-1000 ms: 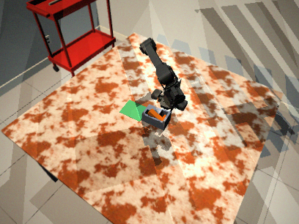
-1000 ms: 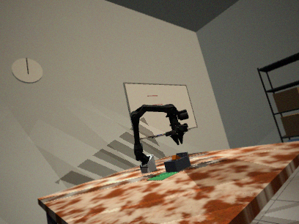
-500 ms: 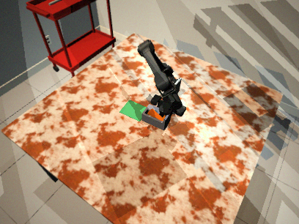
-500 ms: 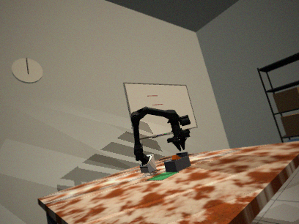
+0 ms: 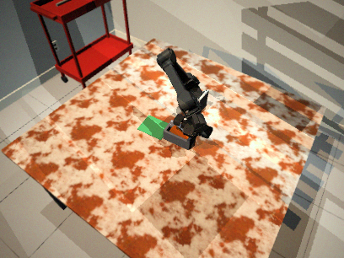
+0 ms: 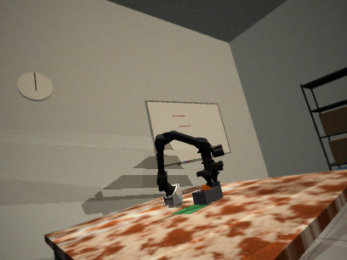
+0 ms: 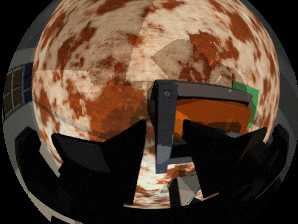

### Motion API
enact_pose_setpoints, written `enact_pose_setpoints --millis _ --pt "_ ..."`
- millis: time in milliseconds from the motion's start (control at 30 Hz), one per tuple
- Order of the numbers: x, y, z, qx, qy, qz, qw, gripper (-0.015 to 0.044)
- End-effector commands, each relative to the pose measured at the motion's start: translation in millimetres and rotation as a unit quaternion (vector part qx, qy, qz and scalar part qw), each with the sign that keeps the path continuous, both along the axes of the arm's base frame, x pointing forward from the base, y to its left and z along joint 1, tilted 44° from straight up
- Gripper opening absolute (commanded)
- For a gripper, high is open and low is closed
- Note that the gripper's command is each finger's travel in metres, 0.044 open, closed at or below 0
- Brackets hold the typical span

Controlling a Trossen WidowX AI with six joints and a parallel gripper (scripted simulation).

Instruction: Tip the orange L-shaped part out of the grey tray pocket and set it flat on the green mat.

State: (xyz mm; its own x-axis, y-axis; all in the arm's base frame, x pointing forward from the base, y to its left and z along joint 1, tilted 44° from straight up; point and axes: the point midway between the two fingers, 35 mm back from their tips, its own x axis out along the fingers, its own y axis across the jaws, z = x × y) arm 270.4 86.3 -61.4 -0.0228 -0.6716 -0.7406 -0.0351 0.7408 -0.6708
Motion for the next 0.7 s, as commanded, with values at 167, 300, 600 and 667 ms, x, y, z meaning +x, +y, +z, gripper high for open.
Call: enact_pose_setpoints --millis 167,300,600,667 --pt "-2 -13 -12 -0.005 0.004 0.002 1.0 0.018" --pt "-2 -17 -17 -0.005 0.004 0.002 1.0 0.018" --pt "-2 -22 -22 -0.005 0.004 0.002 1.0 0.018" --pt "-2 -22 -22 -0.005 0.004 0.002 1.0 0.018"
